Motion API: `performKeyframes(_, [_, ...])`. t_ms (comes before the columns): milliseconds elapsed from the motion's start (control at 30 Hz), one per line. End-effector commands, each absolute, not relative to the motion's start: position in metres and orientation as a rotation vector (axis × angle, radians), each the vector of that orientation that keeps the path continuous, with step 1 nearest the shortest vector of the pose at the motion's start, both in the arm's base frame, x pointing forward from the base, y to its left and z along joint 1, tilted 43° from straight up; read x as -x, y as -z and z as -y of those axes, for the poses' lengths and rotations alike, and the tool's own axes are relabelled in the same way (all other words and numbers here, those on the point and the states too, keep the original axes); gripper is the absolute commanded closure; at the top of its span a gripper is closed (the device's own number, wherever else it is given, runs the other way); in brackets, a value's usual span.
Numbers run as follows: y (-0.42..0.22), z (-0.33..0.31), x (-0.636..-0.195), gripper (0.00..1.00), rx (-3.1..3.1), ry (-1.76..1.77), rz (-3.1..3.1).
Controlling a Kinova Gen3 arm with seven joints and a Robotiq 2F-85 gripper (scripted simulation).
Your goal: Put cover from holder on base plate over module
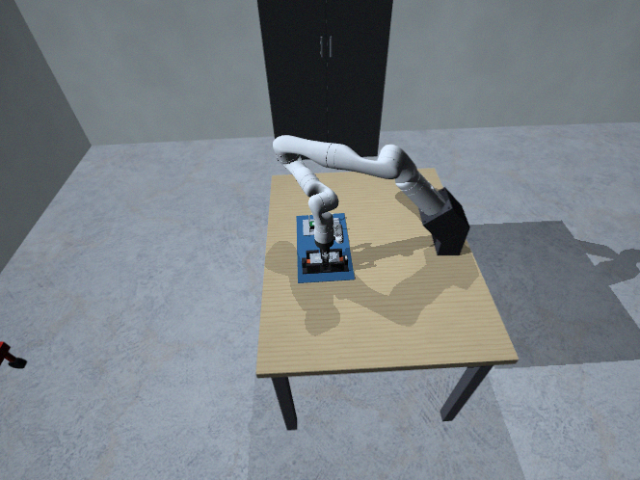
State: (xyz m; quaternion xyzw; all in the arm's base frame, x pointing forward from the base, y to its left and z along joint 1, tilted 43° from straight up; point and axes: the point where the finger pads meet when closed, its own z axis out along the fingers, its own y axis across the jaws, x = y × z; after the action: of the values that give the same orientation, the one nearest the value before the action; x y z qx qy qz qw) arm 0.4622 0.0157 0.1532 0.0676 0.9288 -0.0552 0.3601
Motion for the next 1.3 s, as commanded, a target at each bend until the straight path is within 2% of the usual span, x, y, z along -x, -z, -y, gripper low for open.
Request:
performKeyframes(0, [-0.1537, -0.0158, -0.4622, 0.30, -0.174, 0.142, -2.393])
performKeyframes(533, [-0.1537, -0.0158, -0.4622, 0.30, -0.174, 0.142, -2.393])
performKeyframes(567, [-0.1537, -0.0158, -0.4622, 1.00, -0.174, 0.142, -2.393])
performKeyframes(1267, [-0.1539, -0.0161, -0.4621, 1.00, -0.173, 0.142, -2.393])
